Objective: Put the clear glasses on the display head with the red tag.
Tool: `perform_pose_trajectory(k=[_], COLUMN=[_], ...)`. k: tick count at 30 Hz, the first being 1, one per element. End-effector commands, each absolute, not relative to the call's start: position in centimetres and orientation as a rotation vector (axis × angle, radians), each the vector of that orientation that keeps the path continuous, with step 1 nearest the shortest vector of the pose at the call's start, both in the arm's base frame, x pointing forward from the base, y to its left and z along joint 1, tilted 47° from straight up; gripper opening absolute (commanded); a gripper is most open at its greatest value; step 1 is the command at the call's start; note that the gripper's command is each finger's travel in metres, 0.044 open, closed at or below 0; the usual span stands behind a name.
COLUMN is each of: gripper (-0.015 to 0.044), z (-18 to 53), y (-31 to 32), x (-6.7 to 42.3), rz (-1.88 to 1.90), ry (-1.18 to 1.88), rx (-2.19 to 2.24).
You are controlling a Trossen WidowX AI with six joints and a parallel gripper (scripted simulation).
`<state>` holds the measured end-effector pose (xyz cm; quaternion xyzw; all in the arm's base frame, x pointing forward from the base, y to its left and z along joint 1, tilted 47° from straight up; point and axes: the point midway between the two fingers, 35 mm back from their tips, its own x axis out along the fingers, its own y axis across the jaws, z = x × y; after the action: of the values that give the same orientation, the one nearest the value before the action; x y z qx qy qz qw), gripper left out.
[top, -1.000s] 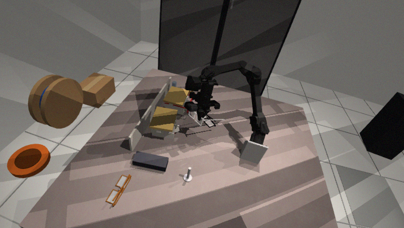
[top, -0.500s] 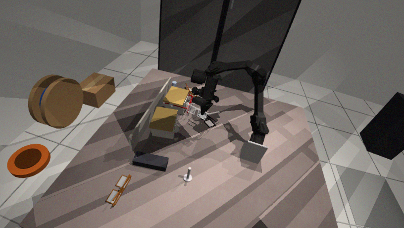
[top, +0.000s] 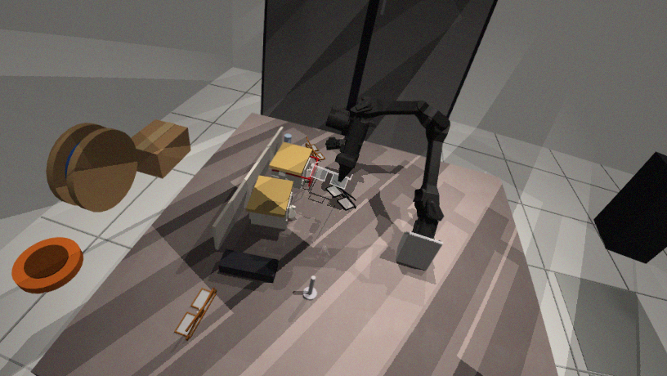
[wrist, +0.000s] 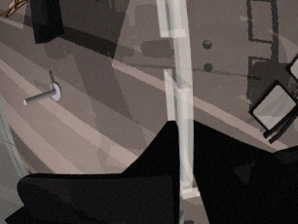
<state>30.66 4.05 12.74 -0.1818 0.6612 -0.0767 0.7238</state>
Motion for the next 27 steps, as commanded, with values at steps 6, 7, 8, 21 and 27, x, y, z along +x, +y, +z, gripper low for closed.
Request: perform_pose_trajectory(k=[6, 7, 8, 21, 27], gripper=[0.0, 0.0, 0.0, 0.0, 0.0], z=[14.4, 14.6, 14.8, 17.4, 18.5], y=[2.7, 2.6, 2.4, 0.5, -0.3], x=[29.9, 29.8, 29.7, 28.3, 27.5], rz=[0.03, 0.053, 0.076, 0.357, 0.475], ry=[1.452, 1.448, 1.444, 1.36, 1.303], rx=[-0.556, -0.575, -0.595, -0.86, -0.991])
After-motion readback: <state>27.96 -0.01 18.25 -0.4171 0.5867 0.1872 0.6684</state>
